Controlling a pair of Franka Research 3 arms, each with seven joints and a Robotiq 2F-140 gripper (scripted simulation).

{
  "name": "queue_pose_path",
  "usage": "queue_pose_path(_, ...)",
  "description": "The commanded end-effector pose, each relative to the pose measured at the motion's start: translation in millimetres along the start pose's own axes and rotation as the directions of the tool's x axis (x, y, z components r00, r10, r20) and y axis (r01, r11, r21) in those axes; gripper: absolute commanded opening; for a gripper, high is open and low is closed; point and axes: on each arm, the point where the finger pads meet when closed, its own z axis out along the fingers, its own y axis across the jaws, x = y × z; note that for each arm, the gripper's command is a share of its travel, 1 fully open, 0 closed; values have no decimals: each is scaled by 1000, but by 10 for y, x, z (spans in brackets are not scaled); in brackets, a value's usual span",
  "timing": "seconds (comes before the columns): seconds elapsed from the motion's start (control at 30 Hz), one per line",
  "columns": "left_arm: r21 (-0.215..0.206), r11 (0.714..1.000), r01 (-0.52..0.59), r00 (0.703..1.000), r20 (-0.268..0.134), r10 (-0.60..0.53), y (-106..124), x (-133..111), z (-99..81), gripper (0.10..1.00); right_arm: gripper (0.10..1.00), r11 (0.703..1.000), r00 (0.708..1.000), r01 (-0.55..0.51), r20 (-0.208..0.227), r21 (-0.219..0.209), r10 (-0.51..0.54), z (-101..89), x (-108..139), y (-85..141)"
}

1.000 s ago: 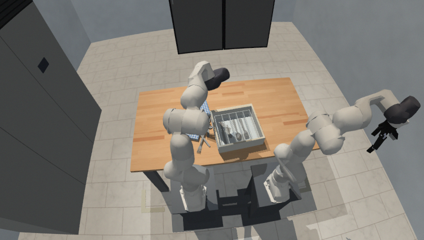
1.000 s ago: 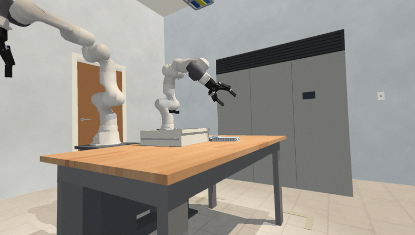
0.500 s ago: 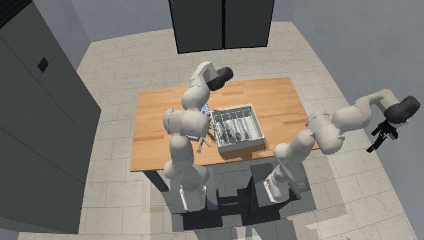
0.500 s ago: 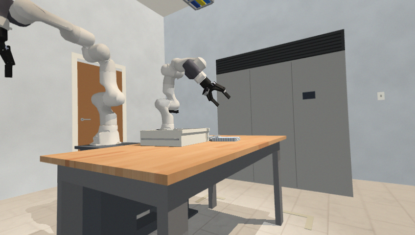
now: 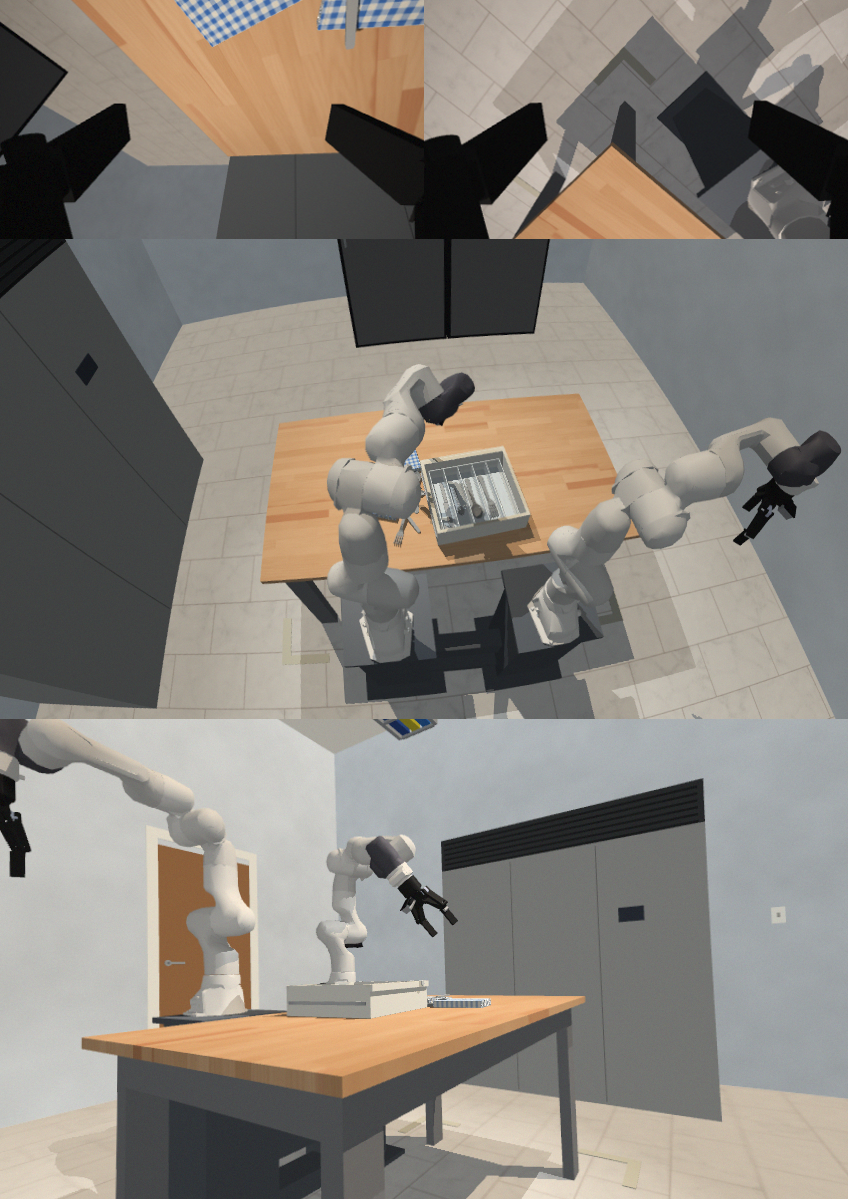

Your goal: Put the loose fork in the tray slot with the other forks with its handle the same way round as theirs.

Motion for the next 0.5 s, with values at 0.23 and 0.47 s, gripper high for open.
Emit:
queue_pose_path(0.23,-12,988,-151,986,-79,150,107,325,-186,1000,1000,1000,1000,1,5,-1,-1,10,1,8)
queue_pose_path(0.47,-6,978,-210,970,-124,207,163,523,-313,1000,1000,1000,1000,1,5,-1,-1,10,1,8)
